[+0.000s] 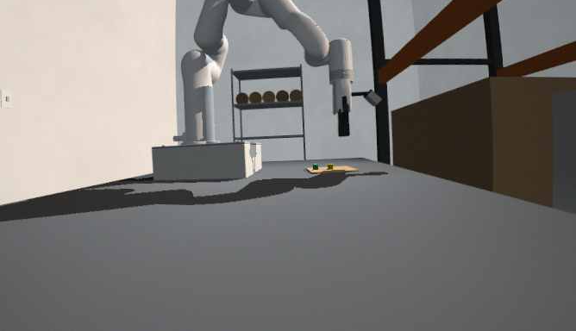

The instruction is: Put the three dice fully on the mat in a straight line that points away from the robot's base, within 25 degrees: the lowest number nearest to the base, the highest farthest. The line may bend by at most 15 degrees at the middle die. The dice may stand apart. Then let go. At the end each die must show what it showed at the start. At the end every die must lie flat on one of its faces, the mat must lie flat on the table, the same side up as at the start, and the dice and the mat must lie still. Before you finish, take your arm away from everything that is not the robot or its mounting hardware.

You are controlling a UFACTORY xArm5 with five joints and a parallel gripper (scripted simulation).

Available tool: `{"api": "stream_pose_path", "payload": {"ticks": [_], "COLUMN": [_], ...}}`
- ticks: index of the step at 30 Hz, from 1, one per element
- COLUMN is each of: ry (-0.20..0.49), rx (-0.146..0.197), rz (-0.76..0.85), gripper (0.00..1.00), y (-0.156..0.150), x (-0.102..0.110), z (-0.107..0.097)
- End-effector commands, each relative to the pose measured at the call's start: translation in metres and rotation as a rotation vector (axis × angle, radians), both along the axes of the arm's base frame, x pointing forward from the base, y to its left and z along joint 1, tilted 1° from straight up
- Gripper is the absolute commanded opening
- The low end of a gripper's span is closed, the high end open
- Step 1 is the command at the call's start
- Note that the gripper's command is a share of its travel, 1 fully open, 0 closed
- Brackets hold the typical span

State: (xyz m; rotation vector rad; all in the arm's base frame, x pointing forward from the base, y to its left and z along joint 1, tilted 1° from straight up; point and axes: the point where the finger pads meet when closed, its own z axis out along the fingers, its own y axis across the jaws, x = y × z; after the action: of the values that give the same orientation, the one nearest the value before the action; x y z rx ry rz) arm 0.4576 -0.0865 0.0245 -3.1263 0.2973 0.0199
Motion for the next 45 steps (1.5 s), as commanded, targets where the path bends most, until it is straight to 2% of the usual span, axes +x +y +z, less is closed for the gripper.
{"api": "stream_pose_path", "payload": {"ticks": [1, 14, 19, 26, 28, 35, 40, 45], "ry": [-0.004, -0.003, -0.003, -0.003, -0.003, -0.003, -0.003, -0.003], "rx": [-0.001, -0.001, 0.0, 0.0, 0.0, 0.0, 0.0, -0.001], "rz": [0.003, 0.003, 0.003, 0.003, 0.003, 0.003, 0.003, 0.003], "gripper": [0.11, 0.11, 0.11, 0.11, 0.11, 0.11, 0.11, 0.11], "y": [-0.001, -0.001, -0.001, 0.0, 0.0, 0.001, 0.001, 0.001], "x": [0.001, 0.001, 0.001, 0.001, 0.001, 0.001, 0.001, 0.001], "z": [0.001, -0.004, -0.02, -0.054, -0.054, -0.082, -0.092, -0.094]}}
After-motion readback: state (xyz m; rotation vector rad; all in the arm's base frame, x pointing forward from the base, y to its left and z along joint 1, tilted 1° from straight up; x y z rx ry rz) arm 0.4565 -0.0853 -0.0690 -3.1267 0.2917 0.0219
